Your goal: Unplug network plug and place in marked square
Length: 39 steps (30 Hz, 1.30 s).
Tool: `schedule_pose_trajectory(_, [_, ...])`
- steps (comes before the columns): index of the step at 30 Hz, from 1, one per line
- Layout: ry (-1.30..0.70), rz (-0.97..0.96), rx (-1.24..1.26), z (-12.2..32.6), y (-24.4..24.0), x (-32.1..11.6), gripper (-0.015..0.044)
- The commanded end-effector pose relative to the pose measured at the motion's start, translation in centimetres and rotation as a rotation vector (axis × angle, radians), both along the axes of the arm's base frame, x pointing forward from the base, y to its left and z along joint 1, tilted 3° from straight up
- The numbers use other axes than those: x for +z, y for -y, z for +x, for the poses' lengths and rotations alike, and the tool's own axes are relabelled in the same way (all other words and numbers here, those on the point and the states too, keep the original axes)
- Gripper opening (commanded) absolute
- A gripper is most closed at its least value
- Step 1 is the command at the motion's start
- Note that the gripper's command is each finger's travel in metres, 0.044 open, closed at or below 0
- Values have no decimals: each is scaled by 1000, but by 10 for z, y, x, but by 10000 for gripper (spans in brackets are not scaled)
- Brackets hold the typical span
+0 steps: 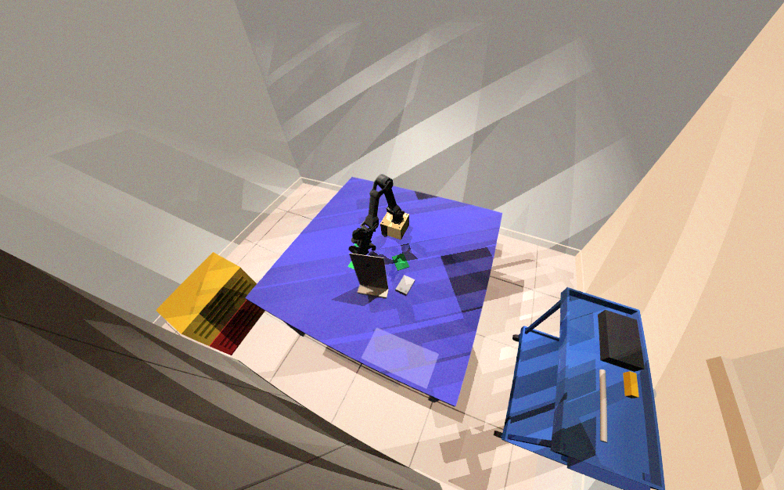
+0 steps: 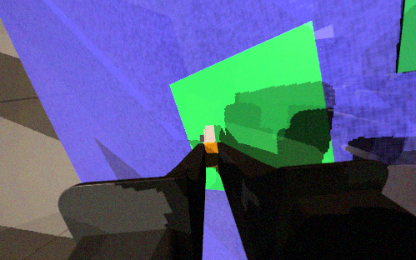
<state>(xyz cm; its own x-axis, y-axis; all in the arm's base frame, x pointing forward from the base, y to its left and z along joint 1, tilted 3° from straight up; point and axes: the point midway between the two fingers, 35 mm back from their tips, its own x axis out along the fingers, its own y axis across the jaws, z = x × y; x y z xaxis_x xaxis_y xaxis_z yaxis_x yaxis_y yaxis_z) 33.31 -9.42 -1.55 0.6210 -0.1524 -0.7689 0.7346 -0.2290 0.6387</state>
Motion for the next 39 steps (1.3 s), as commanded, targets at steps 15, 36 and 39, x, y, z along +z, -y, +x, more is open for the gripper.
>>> schedule_pose_trajectory(15, [-15,0,-1,-3,-1,-16,0])
schedule_pose_trajectory(36, [-15,1,-1,1,-3,-18,0])
schedule_pose_trajectory(39, [-15,1,-1,1,-3,-19,0])
